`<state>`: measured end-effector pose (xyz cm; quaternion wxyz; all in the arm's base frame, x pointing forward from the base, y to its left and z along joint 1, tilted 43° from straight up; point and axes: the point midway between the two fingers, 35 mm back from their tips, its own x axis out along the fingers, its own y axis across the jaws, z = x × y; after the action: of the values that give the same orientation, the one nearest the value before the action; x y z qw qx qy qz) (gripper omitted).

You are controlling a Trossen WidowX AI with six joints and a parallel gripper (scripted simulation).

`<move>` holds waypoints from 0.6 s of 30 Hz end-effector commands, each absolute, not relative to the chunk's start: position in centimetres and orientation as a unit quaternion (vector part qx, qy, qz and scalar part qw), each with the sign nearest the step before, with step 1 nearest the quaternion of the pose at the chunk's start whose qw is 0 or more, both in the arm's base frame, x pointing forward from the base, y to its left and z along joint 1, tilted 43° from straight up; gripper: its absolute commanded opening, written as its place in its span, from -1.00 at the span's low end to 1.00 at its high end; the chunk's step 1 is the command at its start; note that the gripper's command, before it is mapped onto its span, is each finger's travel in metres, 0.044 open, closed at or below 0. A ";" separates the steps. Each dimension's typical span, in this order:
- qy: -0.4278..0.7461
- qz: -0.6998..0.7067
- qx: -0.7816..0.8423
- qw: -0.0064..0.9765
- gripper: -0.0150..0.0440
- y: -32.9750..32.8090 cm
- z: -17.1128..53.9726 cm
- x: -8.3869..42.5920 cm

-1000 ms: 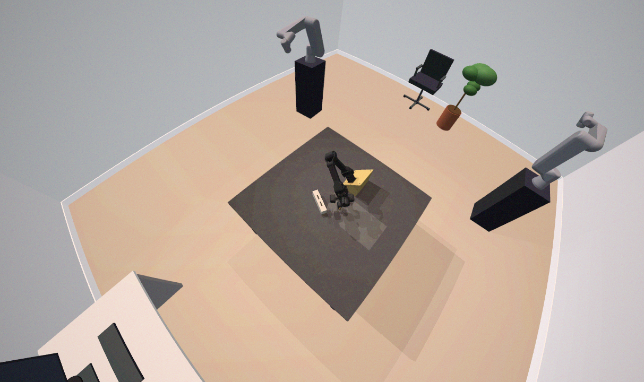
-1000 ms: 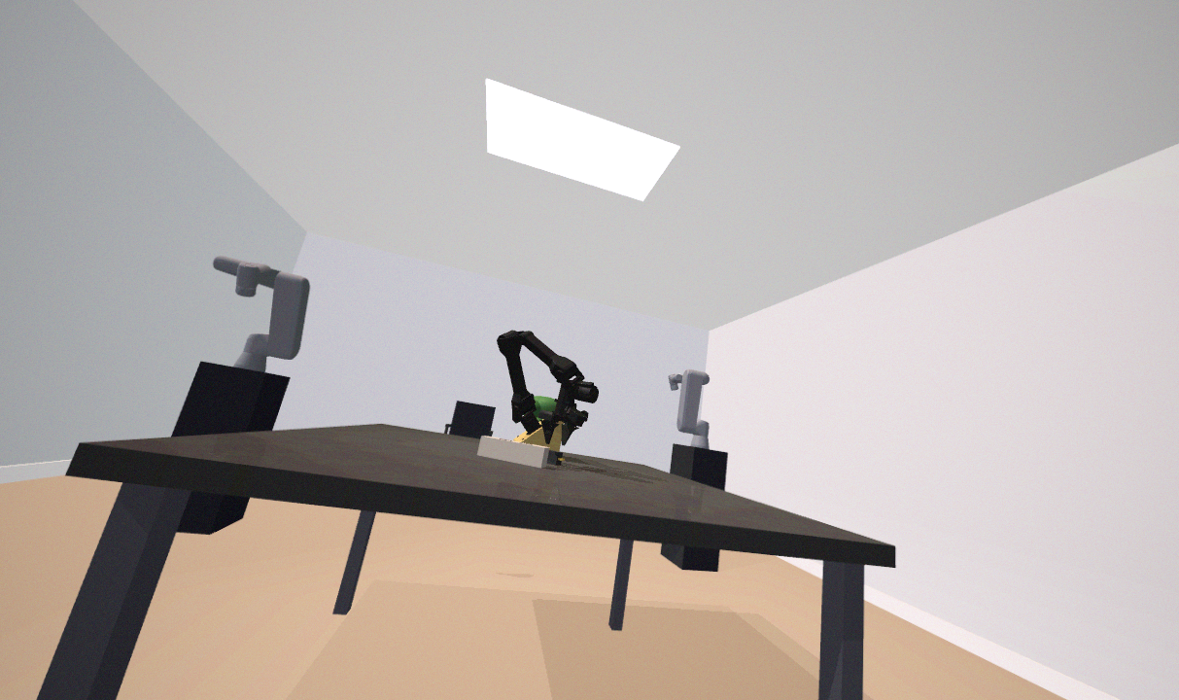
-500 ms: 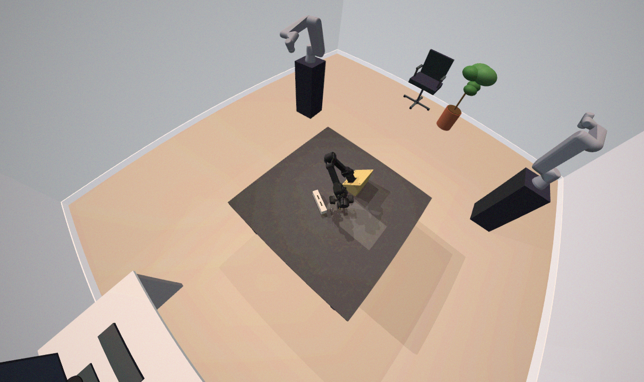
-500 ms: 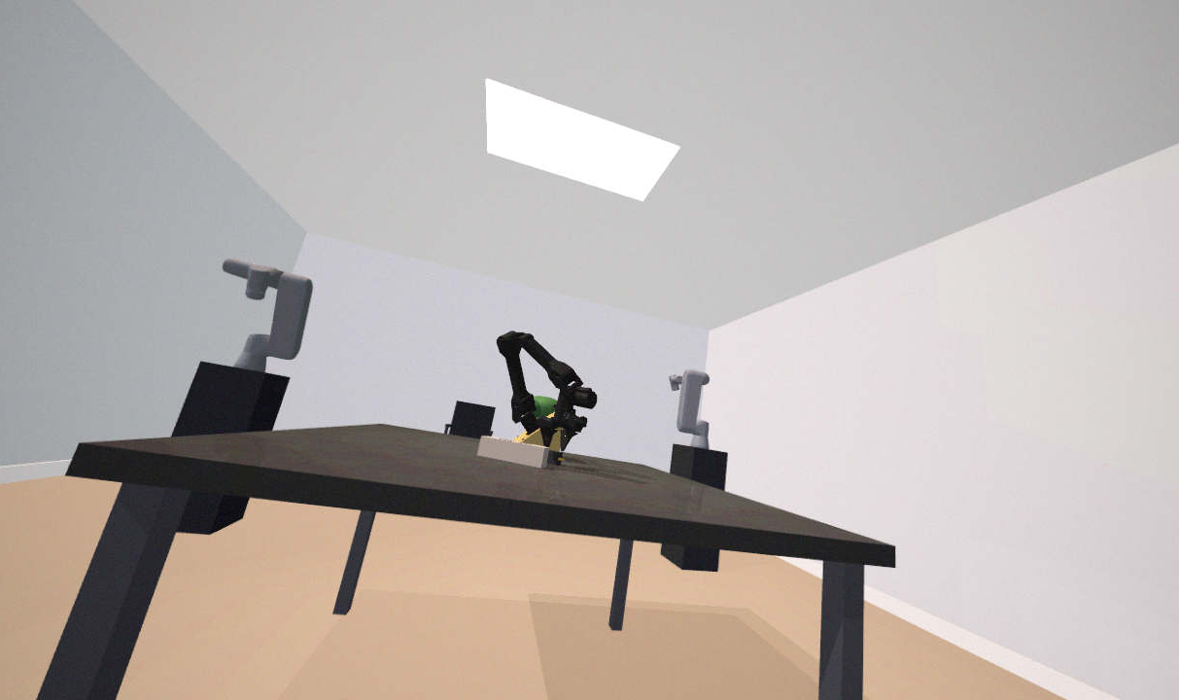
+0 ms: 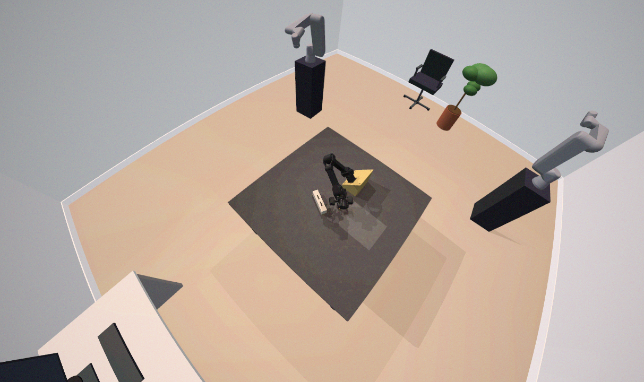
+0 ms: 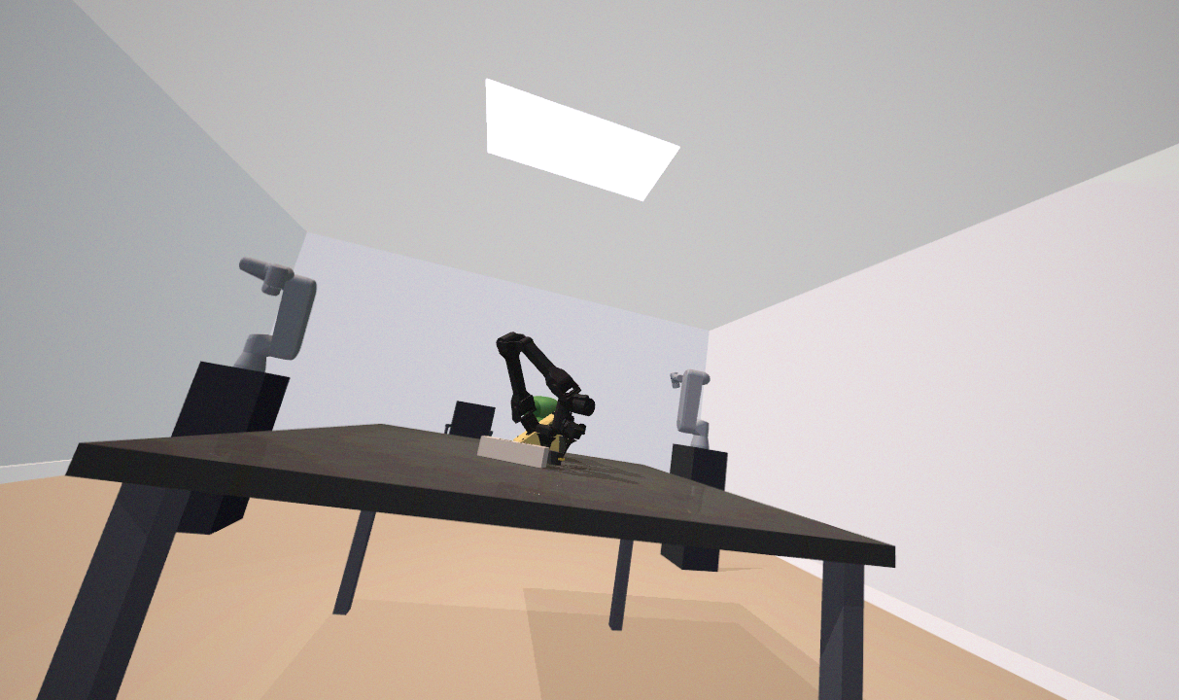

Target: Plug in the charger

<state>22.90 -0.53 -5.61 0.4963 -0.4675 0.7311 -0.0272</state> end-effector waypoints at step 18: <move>0.732 -0.028 -0.467 0.496 -0.11 -1.0 -6.0 22.8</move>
<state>22.83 -0.96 -6.02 0.4957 -0.4679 0.7312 -0.0273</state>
